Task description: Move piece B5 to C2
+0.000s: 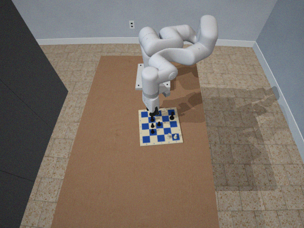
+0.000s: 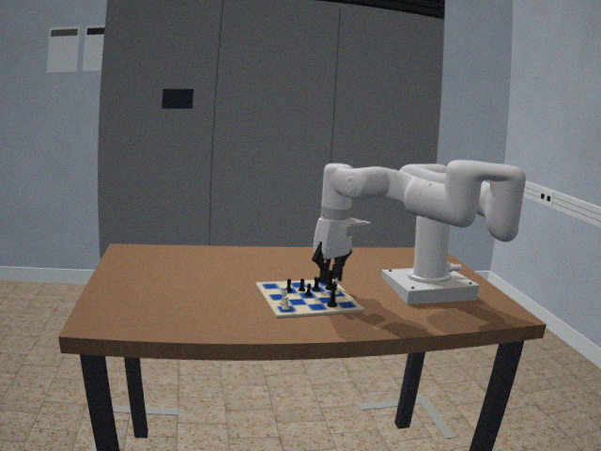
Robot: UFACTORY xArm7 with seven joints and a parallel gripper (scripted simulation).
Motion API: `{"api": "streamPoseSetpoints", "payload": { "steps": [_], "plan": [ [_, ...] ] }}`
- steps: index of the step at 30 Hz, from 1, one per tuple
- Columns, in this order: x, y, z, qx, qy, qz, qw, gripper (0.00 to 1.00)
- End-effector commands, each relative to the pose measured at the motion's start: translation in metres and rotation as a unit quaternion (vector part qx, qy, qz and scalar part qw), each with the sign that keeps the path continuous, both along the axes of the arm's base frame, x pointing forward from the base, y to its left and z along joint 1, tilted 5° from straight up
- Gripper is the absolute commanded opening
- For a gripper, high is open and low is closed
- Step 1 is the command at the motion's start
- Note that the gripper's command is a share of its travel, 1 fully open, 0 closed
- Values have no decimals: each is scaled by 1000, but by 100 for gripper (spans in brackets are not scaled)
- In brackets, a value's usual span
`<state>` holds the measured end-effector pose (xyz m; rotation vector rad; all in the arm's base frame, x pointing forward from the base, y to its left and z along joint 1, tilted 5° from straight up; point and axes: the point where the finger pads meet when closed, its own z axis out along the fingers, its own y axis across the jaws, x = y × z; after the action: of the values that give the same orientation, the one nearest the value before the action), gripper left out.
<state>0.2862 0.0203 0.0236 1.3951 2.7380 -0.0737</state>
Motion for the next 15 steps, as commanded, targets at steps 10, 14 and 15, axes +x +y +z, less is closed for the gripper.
{"api": "streamPoseSetpoints", "payload": {
  "steps": [10, 14, 15],
  "plan": [
    [1, 0, 1, 0, -1, 0, 1000, 0],
    [1, 0, 1, 0, -1, 0, 1000, 0],
    [1, 0, 1, 0, -1, 0, 1000, 0]
  ]
}}
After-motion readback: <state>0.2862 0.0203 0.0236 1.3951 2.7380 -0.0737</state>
